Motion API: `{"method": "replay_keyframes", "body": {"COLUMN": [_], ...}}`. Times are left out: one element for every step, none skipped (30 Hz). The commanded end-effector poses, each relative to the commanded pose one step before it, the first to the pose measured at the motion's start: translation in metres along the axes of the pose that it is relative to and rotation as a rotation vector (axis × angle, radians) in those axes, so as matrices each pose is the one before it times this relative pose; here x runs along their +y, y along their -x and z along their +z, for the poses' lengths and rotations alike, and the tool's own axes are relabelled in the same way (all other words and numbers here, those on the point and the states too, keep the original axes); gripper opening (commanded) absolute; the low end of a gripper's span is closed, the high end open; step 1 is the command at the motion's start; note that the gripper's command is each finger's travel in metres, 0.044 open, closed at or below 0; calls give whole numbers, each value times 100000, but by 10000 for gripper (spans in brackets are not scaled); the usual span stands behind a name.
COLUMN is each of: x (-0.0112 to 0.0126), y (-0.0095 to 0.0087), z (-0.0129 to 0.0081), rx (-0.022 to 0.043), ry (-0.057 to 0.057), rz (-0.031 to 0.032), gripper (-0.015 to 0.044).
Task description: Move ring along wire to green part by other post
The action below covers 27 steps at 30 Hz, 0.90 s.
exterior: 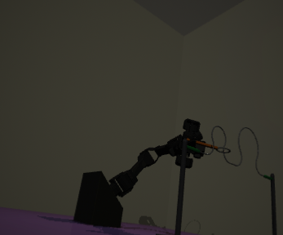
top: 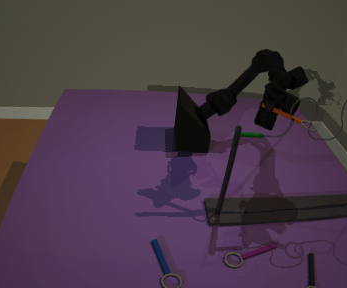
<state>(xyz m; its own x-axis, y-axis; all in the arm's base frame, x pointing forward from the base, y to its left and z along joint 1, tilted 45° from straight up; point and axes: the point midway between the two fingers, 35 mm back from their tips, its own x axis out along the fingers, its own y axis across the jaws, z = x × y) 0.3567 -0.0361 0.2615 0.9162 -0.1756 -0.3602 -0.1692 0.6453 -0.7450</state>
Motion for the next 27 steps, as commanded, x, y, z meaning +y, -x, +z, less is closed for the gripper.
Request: {"method": "replay_keyframes", "body": {"x": [-1090, -127, -87, -114, -133, -126, -117, -103, -100, -102, -104, -104, -103, -88, -92, -101, -102, -99, -89, -118, -70, -87, -96, -103, -108, -86, -92], "y": [222, 17, 11, 15, 17, 16, 15, 14, 14, 15, 15, 15, 15, 12, 13, 14, 14, 13, 13, 19, 12, 15, 17, 18, 19, 15, 17], "z": [183, 3, 1, 2, 2, 2, 1, 4, 5, 5, 5, 5, 4, 4, 4, 4, 4, 3, 4, 10, 7, 9, 10, 10, 11, 8, 11], "rx": [229, 86, 58, 78, 90, 85, 79, 64, 60, 61, 62, 62, 61, 52, 55, 61, 61, 60, 49, 55, 29, 35, 39, 42, 44, 35, 28], "ry": [2695, 699, 478, 628, 731, 691, 640, 521, 489, 496, 501, 499, 493, 422, 443, 487, 492, 477, 393, 438, 225, 278, 308, 331, 346, 274, 216], "rz": [-3366, -384, -263, -344, -401, -379, -350, -285, -267, -271, -274, -273, -270, -231, -242, -266, -269, -261, -214, -238, -122, -151, -168, -180, -188, -149, -117], "gripper": [-150, -150, -150, -150, -150, -150, -150, -150, -150, -150, -150, -150, -150, -150, -150, -150, -150, -150, -150, -150, -150, -150, -150, -150, -150, -150, -150]}}
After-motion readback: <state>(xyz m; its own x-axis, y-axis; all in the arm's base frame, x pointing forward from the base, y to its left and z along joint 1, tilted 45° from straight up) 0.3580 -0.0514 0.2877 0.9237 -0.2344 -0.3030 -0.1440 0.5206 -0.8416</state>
